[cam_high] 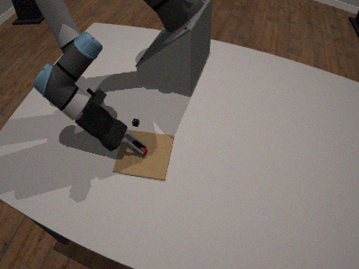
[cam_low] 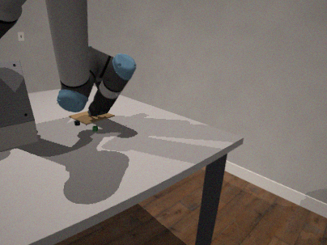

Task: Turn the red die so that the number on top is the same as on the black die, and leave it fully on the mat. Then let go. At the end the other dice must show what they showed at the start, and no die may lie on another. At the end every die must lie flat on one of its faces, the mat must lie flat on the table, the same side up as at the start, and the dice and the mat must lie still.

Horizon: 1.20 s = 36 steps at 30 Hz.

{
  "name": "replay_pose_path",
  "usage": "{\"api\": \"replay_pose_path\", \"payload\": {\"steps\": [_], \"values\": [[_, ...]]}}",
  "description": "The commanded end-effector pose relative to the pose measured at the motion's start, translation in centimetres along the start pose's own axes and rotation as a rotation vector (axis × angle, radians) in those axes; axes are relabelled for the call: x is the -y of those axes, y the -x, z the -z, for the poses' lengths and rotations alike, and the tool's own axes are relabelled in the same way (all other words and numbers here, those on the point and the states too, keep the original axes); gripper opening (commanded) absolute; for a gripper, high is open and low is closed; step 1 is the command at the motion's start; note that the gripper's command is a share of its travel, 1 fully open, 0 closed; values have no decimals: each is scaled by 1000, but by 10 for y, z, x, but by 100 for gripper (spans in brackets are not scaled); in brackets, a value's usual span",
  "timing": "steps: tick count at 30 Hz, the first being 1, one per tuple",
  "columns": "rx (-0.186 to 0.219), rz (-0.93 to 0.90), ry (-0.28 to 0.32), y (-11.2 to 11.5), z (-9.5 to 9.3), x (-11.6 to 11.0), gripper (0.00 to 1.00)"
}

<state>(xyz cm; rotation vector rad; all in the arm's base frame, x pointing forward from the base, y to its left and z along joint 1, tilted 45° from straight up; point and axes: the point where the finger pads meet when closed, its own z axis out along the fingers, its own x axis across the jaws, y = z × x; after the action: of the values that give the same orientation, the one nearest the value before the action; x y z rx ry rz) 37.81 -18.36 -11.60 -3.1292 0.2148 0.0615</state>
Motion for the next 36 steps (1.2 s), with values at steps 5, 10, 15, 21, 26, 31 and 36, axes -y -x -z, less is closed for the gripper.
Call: {"api": "replay_pose_path", "payload": {"steps": [5, 10, 15, 21, 26, 31, 36], "values": [[-1, 1, 0, 0, 0, 0, 34], [-1, 1, 0, 0, 0, 0, 34], [-1, 1, 0, 0, 0, 0, 34], [-1, 1, 0, 0, 0, 0, 34], [-1, 1, 0, 0, 0, 0, 34], [-1, 1, 0, 0, 0, 0, 46], [-1, 1, 0, 0, 0, 0, 58]]}}
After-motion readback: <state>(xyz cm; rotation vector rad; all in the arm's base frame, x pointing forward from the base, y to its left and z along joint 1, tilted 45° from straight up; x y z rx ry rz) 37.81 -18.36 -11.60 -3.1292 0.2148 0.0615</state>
